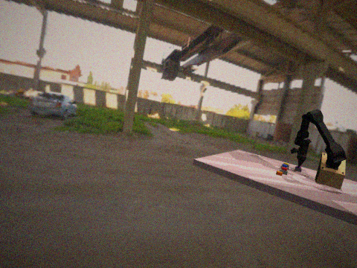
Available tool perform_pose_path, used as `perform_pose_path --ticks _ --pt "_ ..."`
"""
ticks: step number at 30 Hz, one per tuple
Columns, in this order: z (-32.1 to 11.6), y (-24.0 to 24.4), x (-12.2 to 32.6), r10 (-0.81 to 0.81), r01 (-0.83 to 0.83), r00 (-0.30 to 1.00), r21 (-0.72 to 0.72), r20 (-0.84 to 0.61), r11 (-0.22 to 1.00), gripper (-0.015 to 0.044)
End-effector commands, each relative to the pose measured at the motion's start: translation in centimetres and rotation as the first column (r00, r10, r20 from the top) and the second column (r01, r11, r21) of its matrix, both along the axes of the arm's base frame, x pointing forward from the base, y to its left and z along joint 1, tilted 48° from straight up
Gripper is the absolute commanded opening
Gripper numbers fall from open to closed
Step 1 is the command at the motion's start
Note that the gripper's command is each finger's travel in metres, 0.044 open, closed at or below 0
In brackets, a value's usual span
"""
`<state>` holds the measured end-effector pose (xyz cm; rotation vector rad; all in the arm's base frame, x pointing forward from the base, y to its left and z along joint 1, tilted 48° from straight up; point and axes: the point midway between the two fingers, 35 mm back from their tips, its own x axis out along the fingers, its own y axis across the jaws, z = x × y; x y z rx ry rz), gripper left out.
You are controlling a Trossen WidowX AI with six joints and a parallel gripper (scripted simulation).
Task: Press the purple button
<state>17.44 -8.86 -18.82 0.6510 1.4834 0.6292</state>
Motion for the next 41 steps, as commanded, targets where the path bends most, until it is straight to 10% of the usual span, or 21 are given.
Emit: perform_pose_path --ticks 1,5,20,33,41 --pt "1.8 -2.0 0.0 -0.001 0.001 1.000 -0.004 0.000 1.000 0.0020" --pt "2.0 -2.2 0.0 -0.001 0.001 1.000 -0.004 0.000 1.000 0.0020" --pt "16.1 3.6 9.9 -0.054 0.049 0.997 -0.107 -0.047 0.993 0.0400" --pt "33.2 18.4 8.6 -0.014 0.014 1.000 -0.003 0.000 1.000 0.0400" --pt "35.1 20.0 7.3 -0.001 0.001 1.000 0.020 -0.001 1.000 0.0400"
